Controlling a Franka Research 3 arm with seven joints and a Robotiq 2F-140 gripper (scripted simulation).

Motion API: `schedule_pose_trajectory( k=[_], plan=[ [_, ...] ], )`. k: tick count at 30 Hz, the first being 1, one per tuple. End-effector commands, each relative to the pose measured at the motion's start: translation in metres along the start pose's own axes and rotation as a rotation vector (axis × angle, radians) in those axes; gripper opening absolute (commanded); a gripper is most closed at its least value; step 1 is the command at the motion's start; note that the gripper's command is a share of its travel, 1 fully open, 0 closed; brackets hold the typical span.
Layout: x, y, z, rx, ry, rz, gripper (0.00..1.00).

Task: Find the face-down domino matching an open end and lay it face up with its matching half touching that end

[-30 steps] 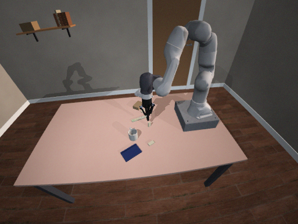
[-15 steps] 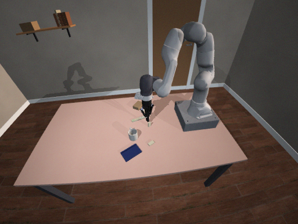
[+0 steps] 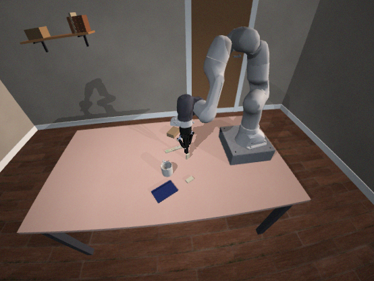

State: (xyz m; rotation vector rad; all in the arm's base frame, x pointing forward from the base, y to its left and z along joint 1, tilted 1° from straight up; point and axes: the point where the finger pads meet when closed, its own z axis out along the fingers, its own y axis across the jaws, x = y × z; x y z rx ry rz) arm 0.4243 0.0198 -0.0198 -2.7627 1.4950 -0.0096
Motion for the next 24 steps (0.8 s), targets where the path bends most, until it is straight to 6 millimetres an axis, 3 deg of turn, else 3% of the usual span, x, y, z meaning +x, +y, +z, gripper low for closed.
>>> schedule_pose_trajectory(
  k=[1,11,24],
  plan=[
    [-0.007,-0.001,-0.001,0.004,0.000,-0.008,0.10],
    [-0.022,-0.001,-0.001,0.004,0.000,-0.008,0.10],
    [-0.023,-0.001,-0.005,0.004,0.000,-0.008,0.10]
  ],
)
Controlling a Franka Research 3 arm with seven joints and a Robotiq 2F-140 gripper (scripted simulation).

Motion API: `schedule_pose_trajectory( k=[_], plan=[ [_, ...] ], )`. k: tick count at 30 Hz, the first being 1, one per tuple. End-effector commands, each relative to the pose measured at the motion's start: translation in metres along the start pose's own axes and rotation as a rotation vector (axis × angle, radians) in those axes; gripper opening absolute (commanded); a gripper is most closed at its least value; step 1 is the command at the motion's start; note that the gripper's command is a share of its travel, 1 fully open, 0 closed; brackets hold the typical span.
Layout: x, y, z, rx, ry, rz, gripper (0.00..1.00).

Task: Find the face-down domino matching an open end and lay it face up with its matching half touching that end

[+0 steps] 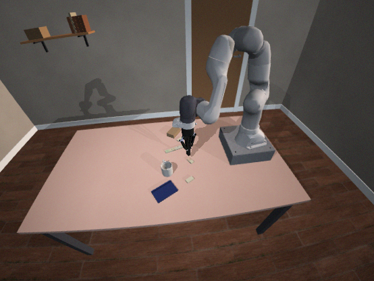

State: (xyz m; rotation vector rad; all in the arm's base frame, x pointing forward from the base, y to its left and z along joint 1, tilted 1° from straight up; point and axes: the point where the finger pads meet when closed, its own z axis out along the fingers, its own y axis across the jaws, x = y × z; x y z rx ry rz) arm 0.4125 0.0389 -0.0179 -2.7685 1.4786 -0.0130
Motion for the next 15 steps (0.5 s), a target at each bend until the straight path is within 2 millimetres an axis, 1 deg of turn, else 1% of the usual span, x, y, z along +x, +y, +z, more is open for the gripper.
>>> schedule_pose_trajectory(
  k=[1,4,6,15],
  plan=[
    [-0.001,0.000,-0.006,0.001,-0.001,0.003,0.10],
    [-0.001,0.000,-0.017,0.001,-0.001,0.003,0.10],
    [-0.001,0.000,-0.017,0.001,-0.001,0.003,0.10],
    [-0.001,0.000,-0.061,0.001,-0.001,0.003,0.10]
  ],
)
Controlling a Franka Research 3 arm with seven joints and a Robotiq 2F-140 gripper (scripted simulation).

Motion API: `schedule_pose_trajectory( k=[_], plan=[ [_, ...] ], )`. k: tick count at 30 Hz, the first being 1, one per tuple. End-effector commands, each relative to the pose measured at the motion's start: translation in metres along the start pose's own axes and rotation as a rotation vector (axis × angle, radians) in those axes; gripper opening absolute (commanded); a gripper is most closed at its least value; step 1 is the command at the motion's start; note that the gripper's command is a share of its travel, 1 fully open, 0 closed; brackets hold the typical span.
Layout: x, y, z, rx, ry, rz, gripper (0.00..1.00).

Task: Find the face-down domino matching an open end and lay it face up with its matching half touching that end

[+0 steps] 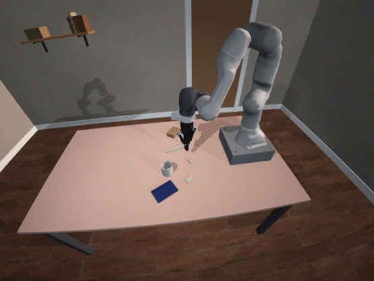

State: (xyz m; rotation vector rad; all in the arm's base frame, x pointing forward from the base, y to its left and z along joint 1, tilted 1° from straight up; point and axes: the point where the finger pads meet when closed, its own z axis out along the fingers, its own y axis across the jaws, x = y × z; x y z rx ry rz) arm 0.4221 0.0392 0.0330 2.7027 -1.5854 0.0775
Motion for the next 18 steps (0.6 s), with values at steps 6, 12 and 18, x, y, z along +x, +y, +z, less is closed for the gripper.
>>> schedule_pose_trajectory(
  k=[6,12,18],
  plan=[
    [-0.0049,0.0084,-0.0181,-0.009,-0.042,-0.077,0.10],
    [-0.0049,0.0084,-0.0181,-0.009,-0.042,-0.077,1.00],
    [-0.0049,0.0084,-0.0181,-0.009,-0.042,-0.077,1.00]
  ],
)
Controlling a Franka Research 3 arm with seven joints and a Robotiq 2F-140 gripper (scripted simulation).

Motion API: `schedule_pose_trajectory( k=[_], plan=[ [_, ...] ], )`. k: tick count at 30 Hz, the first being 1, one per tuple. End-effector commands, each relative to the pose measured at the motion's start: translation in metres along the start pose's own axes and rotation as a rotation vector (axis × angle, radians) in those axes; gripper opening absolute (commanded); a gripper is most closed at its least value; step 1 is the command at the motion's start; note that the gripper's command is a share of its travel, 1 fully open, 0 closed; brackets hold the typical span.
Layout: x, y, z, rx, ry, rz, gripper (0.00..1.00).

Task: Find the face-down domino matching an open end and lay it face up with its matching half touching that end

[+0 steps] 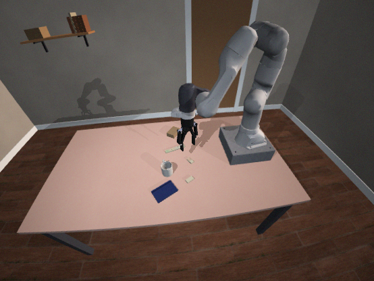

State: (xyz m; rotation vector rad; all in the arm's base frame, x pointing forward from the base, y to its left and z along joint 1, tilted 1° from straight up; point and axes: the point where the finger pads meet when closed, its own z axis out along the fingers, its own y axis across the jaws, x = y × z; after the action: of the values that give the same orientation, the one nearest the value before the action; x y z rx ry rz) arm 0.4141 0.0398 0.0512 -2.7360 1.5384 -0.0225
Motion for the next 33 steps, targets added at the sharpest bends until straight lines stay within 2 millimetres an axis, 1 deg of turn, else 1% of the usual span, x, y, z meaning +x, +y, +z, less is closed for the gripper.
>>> schedule_pose_trajectory(
  k=[1,26,30,33],
  plan=[
    [-0.001,0.002,0.000,-0.001,-0.006,-0.041,1.00],
    [-0.001,0.001,0.000,0.000,-0.005,-0.029,1.00],
    [-0.007,-0.003,0.003,-0.007,-0.004,0.050,1.00],
    [-0.019,-0.011,0.007,-0.018,-0.002,0.202,1.00]
  ],
)
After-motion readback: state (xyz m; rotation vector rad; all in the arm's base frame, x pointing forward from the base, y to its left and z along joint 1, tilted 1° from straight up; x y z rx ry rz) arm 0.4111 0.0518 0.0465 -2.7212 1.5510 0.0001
